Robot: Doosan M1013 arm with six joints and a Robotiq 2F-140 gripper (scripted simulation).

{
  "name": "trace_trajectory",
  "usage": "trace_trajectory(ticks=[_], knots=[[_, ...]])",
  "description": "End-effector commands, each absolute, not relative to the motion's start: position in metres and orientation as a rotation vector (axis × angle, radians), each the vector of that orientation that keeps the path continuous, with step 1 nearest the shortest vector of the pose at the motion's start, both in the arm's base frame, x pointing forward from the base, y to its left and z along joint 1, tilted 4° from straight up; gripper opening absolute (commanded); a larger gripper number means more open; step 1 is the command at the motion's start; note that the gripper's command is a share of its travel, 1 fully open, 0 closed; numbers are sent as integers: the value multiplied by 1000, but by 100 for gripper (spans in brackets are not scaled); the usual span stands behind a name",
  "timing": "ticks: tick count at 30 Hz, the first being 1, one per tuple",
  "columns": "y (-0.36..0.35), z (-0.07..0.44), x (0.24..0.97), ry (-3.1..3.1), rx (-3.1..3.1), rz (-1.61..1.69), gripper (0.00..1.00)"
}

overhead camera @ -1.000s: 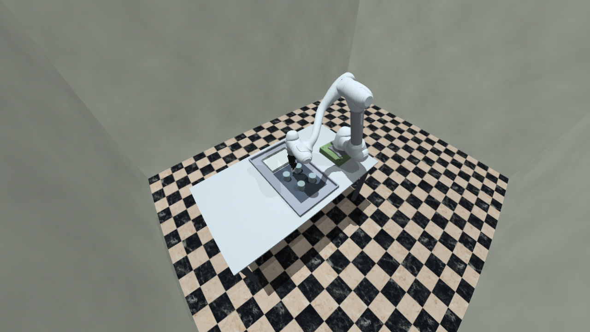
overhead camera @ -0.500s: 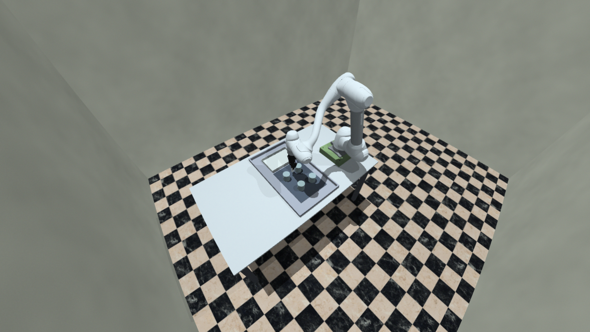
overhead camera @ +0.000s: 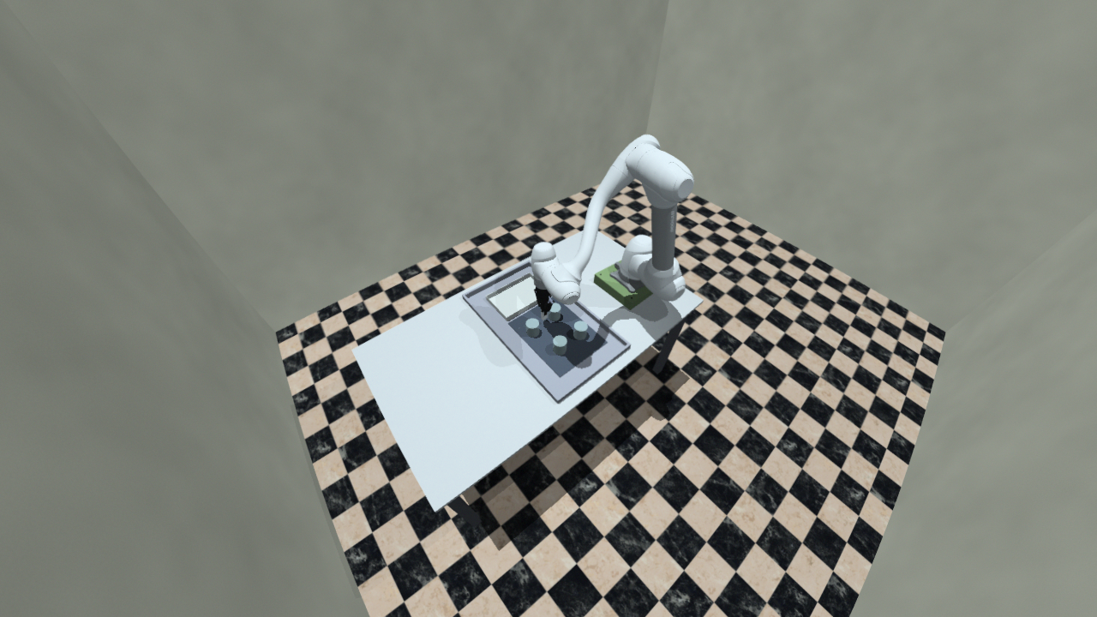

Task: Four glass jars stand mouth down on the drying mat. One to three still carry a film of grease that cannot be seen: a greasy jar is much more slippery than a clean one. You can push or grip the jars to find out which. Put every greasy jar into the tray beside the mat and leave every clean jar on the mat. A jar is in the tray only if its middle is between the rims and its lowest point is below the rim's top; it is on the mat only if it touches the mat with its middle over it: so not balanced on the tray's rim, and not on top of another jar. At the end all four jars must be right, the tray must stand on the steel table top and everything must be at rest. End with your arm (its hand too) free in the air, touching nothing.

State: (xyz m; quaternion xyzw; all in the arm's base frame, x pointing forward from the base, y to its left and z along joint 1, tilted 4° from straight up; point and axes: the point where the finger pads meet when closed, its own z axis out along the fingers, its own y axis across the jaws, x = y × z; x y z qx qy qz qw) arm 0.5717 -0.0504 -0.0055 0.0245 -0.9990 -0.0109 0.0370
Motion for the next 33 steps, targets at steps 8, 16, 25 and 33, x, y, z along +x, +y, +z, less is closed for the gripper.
trace_trajectory(ticks=[8, 16, 25, 33], knots=[[-50, -5, 572, -3067, 75, -34, 0], [-51, 40, 575, -3067, 75, -34, 0], [-44, 71, 576, -3067, 75, -34, 0], [18, 73, 564, -3067, 75, -34, 0]])
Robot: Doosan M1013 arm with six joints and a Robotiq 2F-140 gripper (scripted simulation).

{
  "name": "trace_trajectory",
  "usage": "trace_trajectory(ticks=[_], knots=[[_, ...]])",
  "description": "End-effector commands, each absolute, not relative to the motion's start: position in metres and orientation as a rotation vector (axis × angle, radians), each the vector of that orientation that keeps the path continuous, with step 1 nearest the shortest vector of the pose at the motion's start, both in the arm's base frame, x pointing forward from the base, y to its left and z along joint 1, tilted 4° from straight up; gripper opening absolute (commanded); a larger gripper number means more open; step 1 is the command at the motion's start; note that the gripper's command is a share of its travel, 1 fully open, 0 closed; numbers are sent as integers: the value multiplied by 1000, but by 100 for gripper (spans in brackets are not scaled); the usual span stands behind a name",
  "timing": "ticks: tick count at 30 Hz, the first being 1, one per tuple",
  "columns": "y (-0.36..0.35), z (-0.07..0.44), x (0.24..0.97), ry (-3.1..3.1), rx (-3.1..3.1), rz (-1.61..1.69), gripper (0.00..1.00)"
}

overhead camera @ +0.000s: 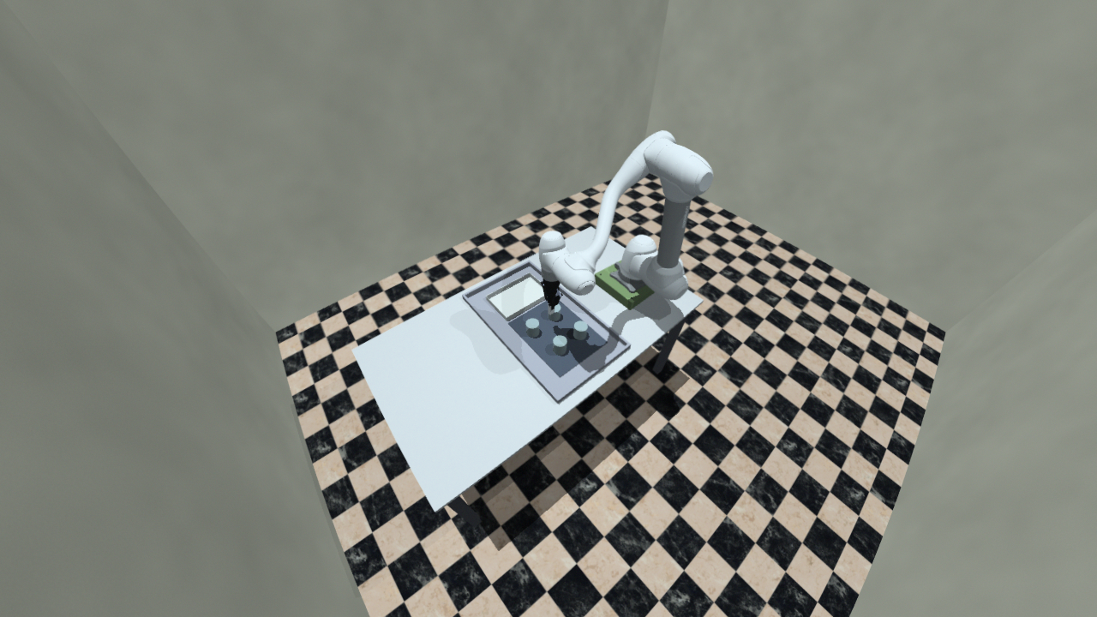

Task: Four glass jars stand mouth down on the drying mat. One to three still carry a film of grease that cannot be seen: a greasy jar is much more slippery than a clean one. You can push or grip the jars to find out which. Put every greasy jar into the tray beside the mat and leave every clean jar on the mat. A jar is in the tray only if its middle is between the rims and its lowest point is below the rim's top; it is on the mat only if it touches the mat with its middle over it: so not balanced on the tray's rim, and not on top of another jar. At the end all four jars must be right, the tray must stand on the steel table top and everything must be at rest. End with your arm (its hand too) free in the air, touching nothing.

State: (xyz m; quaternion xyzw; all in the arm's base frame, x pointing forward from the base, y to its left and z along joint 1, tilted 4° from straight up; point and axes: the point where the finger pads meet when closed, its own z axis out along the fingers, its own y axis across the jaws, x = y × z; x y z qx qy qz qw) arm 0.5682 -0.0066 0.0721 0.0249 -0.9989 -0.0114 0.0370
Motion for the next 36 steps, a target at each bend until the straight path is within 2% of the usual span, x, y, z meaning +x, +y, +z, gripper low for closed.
trace_trajectory(ticks=[1, 14, 36], knots=[[26, 74, 562, -3067, 75, -34, 0], [112, 76, 546, -3067, 75, -34, 0], [114, 0, 540, -3067, 75, -34, 0]])
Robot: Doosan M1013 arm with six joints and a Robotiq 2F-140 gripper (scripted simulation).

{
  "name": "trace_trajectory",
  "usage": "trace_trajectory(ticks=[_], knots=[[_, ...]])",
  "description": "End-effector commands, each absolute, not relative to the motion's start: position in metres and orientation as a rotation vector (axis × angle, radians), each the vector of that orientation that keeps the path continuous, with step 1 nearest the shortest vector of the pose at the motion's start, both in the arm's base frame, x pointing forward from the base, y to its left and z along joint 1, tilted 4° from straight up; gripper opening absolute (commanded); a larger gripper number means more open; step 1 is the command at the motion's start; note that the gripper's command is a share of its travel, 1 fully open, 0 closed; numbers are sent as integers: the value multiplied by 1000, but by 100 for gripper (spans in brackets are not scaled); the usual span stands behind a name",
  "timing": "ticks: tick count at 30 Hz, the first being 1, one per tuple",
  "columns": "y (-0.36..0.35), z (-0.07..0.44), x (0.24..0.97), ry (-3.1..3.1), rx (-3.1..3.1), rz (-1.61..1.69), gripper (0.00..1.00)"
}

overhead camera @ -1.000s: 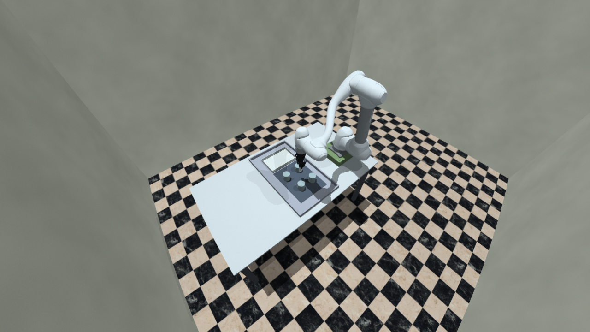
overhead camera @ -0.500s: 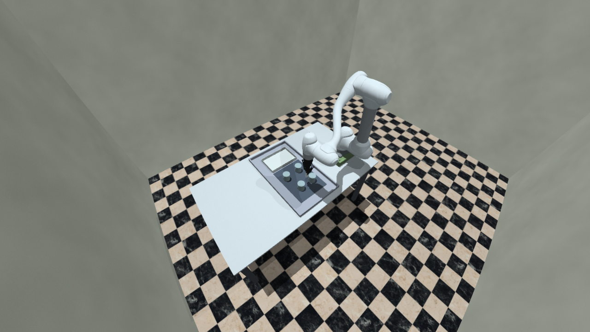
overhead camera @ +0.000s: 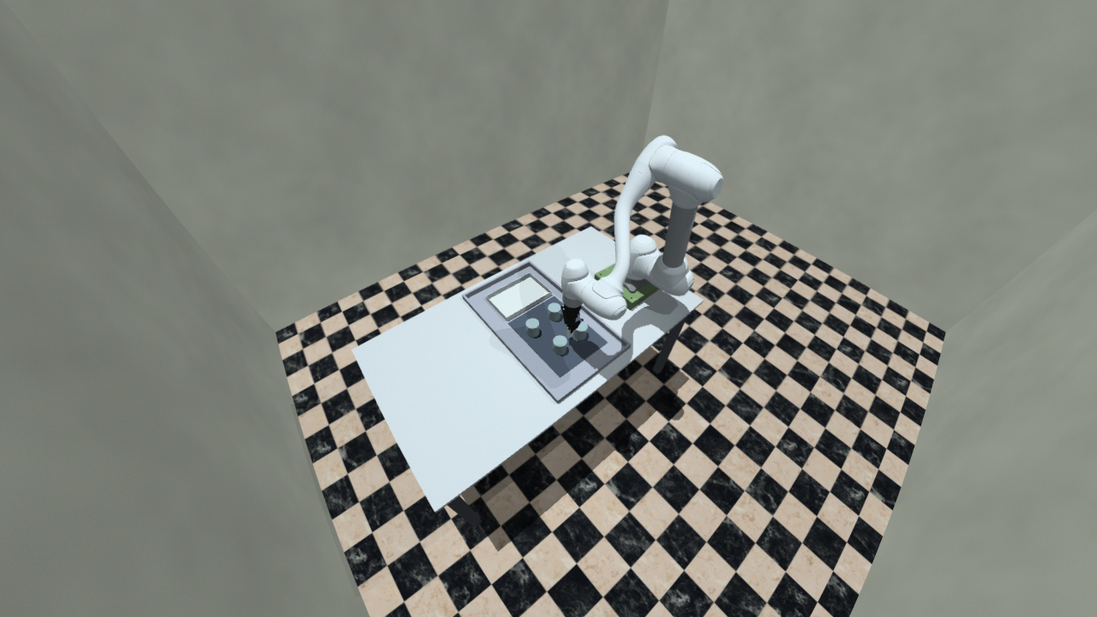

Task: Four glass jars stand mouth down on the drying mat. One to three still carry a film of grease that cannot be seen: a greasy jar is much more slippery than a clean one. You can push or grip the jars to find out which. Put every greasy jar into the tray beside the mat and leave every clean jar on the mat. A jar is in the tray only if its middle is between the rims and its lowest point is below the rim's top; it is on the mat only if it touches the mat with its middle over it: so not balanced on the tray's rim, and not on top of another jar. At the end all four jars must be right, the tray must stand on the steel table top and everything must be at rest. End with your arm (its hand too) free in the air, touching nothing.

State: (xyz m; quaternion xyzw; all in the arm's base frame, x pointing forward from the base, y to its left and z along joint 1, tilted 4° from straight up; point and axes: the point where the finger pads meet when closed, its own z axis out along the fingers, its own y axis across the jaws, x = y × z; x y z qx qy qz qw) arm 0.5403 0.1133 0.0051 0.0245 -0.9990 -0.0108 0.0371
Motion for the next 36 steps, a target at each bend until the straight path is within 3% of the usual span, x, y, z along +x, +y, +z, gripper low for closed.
trace_trajectory(ticks=[1, 36], knots=[[114, 0, 540, -3067, 75, -34, 0], [114, 0, 544, -3067, 75, -34, 0]])
